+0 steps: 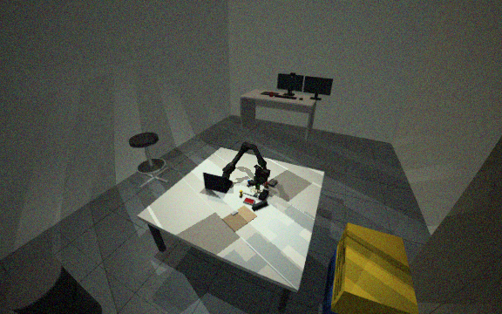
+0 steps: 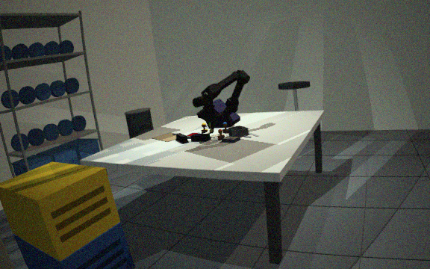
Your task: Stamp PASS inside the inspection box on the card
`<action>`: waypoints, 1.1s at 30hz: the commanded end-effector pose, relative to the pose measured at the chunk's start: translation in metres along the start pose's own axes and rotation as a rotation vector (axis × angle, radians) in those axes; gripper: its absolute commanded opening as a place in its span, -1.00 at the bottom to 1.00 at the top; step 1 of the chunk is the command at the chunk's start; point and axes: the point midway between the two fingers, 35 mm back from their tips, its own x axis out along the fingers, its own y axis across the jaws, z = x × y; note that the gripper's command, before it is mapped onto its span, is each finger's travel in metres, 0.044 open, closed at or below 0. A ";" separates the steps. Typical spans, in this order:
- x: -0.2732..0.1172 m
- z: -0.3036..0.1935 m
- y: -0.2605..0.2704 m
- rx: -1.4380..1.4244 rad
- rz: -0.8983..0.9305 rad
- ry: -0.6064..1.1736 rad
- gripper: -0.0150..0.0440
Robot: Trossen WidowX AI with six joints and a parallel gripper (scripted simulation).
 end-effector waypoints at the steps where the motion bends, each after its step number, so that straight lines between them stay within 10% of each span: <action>1: 0.003 -0.001 0.000 0.006 0.002 0.003 -0.49; 33: 0.024 -0.003 0.001 0.005 0.003 0.004 -0.49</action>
